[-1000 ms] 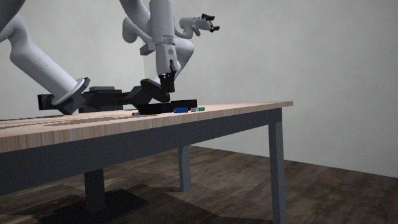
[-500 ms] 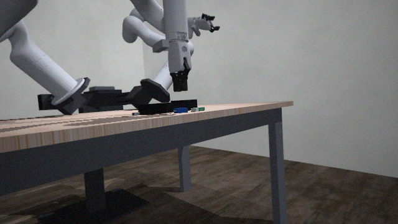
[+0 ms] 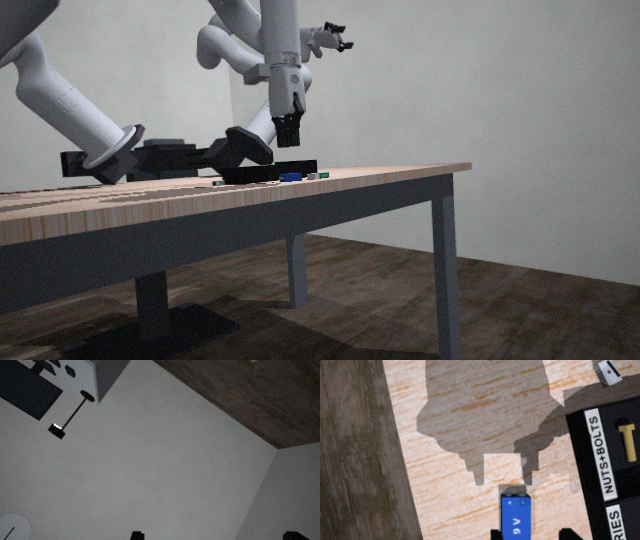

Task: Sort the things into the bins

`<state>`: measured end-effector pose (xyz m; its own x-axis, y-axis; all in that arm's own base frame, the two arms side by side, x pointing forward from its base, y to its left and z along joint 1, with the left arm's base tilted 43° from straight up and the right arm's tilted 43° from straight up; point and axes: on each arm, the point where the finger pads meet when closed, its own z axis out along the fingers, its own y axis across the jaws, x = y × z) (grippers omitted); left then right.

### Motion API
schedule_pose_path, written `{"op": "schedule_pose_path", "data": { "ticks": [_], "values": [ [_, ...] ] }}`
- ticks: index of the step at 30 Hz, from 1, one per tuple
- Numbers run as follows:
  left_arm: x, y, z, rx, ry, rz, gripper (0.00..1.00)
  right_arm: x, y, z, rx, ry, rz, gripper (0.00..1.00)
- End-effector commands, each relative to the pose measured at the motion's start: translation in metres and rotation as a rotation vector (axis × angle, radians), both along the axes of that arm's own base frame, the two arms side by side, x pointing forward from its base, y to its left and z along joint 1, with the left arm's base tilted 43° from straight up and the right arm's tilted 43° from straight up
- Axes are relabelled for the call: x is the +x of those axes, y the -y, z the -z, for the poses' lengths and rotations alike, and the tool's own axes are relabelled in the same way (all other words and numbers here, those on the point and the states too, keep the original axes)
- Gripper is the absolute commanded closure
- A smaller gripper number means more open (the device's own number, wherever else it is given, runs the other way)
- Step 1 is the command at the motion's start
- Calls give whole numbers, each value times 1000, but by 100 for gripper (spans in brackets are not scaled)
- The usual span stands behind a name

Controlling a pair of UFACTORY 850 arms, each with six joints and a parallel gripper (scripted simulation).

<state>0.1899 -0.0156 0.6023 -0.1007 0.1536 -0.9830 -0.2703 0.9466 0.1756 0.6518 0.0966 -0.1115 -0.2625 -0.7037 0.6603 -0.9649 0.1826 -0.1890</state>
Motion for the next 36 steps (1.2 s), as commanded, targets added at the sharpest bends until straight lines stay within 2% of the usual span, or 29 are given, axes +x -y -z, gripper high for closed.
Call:
{"op": "schedule_pose_path", "data": {
  "ticks": [1,24,36],
  "values": [
    [0,0,-1,1,1,0,0,0,-1,-1,1,2,-1,57],
    [0,0,-1,1,1,0,0,0,-1,-1,1,2,-1,57],
    [0,0,-1,1,1,0,0,0,27,28,1,2,-1,57]
  ]
}}
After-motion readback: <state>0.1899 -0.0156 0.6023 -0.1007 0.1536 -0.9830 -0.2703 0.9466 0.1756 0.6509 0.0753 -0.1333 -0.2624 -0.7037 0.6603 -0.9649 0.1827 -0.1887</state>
